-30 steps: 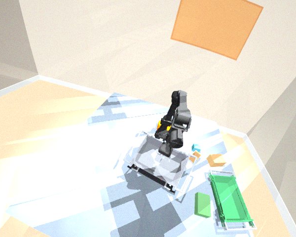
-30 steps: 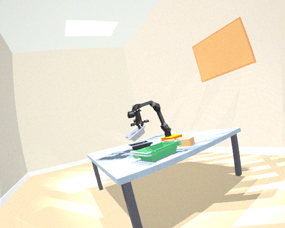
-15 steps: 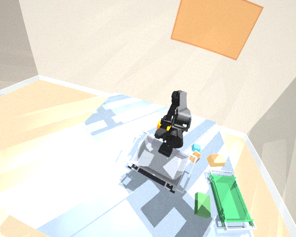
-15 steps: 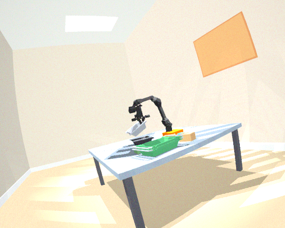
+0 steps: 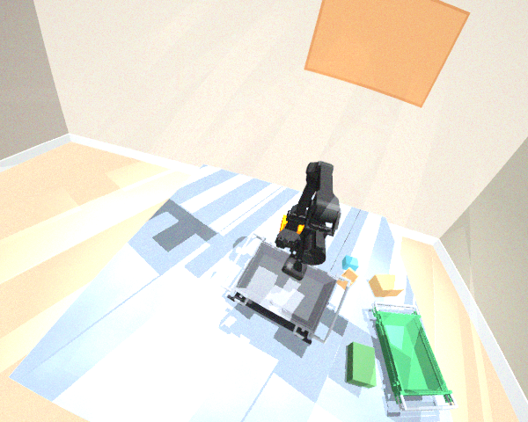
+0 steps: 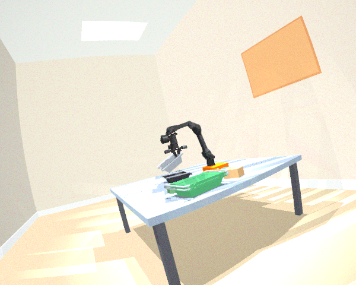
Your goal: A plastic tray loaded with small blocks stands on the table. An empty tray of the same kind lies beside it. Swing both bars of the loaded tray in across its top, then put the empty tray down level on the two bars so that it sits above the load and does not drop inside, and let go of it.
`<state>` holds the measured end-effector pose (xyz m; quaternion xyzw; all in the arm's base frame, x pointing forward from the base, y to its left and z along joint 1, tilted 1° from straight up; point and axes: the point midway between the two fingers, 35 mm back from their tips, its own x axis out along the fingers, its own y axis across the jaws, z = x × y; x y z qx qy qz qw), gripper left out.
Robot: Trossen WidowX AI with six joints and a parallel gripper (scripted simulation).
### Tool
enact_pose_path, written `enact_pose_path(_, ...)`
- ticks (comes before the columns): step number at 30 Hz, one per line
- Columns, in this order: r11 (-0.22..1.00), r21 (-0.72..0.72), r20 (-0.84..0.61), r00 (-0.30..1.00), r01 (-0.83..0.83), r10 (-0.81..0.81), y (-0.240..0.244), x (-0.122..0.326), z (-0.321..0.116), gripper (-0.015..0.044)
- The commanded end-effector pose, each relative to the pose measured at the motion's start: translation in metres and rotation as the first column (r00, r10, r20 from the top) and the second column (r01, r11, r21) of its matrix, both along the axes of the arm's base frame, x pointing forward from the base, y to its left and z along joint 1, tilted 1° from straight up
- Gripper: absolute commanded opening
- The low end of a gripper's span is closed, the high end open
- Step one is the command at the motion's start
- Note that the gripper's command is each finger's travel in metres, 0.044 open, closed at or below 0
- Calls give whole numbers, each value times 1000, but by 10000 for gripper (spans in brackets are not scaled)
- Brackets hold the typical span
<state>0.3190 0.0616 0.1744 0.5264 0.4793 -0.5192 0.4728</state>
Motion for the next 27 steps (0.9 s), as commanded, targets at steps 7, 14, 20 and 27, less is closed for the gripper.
enact_pose_path(7,1000,4,29,1000,4,-4,0,2,-6,0)
enact_pose_path(14,1000,4,29,1000,4,-4,0,2,-15,0)
enact_pose_path(20,1000,4,29,1000,4,-4,0,2,-23,0)
enact_pose_path(27,1000,4,29,1000,4,-4,0,0,-30,0)
